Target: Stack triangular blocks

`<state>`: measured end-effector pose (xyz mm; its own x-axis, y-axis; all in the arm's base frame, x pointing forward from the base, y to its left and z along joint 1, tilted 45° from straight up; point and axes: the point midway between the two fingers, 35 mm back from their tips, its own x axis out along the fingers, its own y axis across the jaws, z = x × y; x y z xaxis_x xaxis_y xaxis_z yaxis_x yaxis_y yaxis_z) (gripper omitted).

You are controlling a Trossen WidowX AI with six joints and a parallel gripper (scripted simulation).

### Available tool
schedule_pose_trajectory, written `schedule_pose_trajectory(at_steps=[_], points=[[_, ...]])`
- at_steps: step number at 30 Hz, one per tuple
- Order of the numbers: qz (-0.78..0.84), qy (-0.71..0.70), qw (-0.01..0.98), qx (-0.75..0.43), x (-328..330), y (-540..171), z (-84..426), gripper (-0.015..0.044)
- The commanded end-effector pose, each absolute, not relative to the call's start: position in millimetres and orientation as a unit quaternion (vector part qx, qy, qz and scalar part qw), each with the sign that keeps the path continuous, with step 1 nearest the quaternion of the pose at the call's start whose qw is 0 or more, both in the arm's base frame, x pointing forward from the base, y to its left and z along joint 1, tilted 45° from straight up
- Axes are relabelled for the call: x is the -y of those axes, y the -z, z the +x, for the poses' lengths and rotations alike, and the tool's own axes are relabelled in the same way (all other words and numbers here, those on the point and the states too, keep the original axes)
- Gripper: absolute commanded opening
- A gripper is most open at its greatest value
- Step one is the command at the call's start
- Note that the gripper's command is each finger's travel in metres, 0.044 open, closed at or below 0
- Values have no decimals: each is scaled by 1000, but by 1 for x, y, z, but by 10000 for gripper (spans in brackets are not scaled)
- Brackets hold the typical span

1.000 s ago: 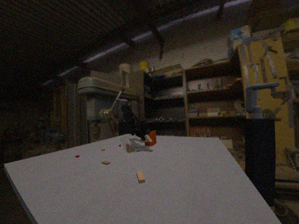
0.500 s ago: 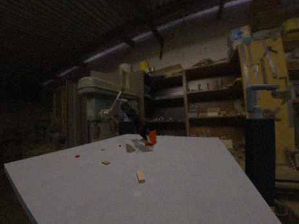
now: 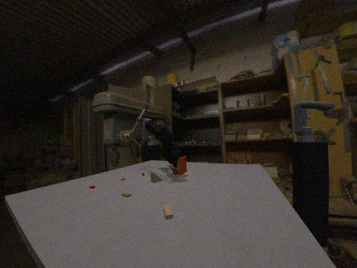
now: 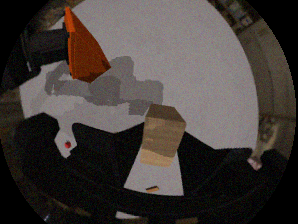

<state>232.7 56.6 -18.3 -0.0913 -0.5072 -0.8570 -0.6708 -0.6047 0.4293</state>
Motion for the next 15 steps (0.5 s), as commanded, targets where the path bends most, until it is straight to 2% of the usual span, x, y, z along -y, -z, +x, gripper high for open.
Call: schedule_pose_trajectory(at_steps=[1,11,15], points=[[-678,-603,12,-421,-60,17,236,0],[-676,-620,-143,-371,-68,16,240,0],[-674,-622,-165,-363,-69,16,241,0]])
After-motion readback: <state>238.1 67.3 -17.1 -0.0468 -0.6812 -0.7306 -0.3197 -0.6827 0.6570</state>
